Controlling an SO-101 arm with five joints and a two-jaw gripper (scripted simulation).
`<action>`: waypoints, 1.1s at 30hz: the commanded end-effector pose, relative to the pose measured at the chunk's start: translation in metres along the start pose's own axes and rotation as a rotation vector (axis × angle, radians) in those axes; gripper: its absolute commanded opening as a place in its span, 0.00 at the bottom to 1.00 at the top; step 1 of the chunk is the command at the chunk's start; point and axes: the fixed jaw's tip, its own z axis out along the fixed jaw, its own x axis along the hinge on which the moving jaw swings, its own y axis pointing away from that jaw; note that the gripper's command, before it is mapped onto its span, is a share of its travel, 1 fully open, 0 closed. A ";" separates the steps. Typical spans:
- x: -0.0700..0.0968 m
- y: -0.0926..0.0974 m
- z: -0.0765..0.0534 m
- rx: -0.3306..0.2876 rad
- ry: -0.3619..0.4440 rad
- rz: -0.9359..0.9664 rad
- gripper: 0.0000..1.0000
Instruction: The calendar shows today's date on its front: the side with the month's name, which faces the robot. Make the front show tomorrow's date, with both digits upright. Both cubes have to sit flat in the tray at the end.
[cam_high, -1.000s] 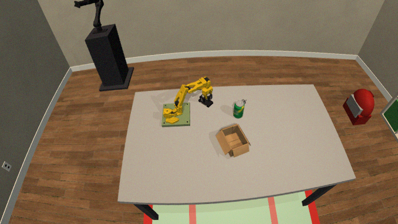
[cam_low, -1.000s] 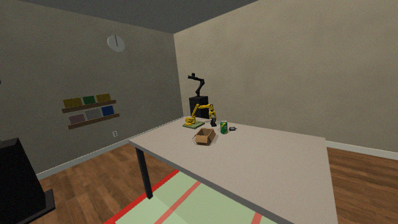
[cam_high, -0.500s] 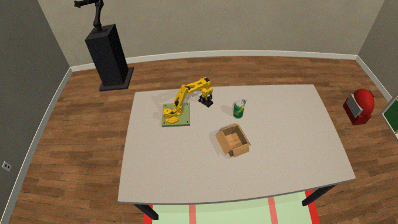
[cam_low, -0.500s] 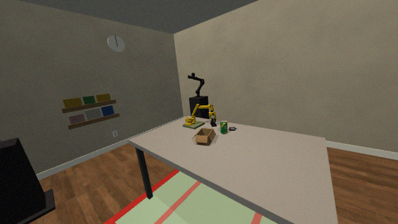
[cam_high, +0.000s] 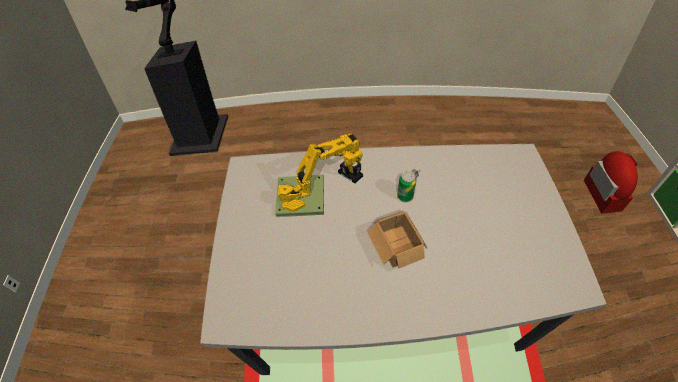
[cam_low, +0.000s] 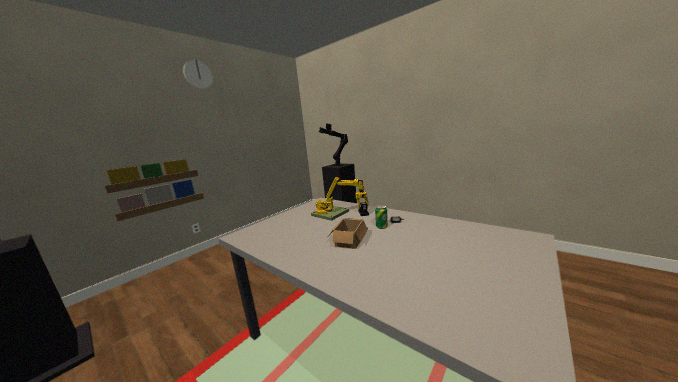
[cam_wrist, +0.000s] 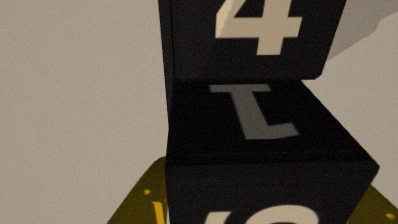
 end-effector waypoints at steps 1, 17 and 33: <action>0.002 0.001 -0.001 0.007 0.001 0.001 0.00; 0.002 0.001 0.005 0.007 0.001 0.001 0.00; 0.002 0.001 0.011 0.007 0.001 0.000 0.00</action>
